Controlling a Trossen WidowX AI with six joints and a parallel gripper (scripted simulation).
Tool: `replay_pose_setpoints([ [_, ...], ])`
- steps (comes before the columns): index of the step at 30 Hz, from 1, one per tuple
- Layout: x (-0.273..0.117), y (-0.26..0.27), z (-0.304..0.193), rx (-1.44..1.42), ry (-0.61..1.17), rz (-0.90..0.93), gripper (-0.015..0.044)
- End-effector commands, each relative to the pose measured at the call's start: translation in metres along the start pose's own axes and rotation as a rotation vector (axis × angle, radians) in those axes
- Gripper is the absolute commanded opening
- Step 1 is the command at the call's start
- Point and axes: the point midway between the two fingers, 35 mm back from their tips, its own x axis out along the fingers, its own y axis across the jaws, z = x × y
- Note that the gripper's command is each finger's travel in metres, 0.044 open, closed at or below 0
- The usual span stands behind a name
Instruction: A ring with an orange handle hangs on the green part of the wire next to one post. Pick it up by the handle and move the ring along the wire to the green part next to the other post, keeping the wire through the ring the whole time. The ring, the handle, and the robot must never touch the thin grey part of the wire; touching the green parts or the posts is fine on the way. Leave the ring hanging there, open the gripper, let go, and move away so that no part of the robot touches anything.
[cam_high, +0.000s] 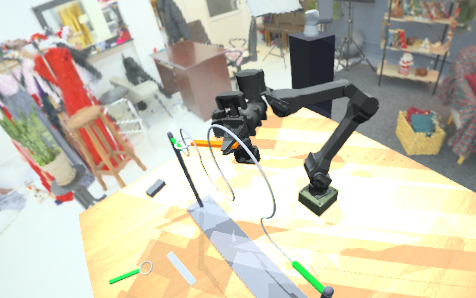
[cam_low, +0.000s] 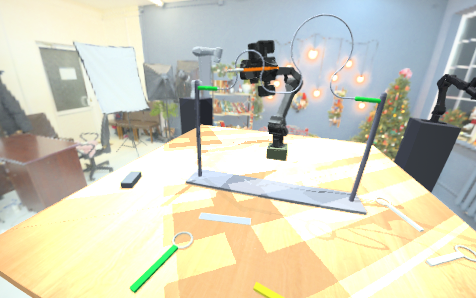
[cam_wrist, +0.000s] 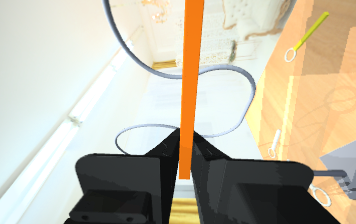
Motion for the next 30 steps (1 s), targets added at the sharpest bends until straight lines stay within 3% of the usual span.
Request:
replay_pose_setpoints([
  [1, 0.000, 0.003, -0.001, -0.036, 0.006, -0.012, -0.0150],
  [30, -0.005, -0.026, 0.008, -0.505, -0.002, -0.283, -0.0150],
])
